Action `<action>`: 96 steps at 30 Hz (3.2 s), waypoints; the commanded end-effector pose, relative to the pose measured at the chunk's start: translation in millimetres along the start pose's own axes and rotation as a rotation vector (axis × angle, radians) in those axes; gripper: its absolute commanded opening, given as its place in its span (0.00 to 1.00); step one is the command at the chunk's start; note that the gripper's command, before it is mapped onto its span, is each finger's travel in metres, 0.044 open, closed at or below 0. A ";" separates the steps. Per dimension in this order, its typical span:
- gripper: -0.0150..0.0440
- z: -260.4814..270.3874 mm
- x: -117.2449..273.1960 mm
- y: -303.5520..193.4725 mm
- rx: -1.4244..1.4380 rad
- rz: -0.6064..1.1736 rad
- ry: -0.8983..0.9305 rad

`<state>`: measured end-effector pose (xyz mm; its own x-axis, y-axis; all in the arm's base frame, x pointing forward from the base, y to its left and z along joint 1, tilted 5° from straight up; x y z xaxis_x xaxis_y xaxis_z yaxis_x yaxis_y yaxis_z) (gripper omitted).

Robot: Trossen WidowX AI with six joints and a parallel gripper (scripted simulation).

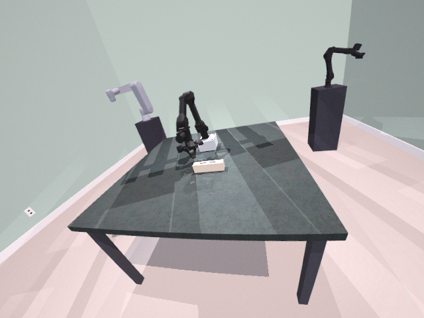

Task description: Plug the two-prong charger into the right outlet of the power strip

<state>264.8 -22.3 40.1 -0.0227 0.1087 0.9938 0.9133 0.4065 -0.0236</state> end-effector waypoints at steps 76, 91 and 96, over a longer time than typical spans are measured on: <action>0.25 85.7 -24.7 65.7 -0.522 0.009 0.041; 0.25 85.1 -25.0 82.0 -0.547 0.009 0.043; 0.25 85.3 -25.2 87.5 -0.555 0.009 0.043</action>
<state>305.9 85.3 2.9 -0.0058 0.0725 0.9974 0.9920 -0.1250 0.0149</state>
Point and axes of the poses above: the point midway between the two fingers, 35 mm back from their tips, its own x axis back along the fingers, its own z axis across the jaws, y = z × x, the point moved 2 cm from there along x, back along the fingers, and after that the axes turned 13 degrees about -x, right-handed, at the moved point
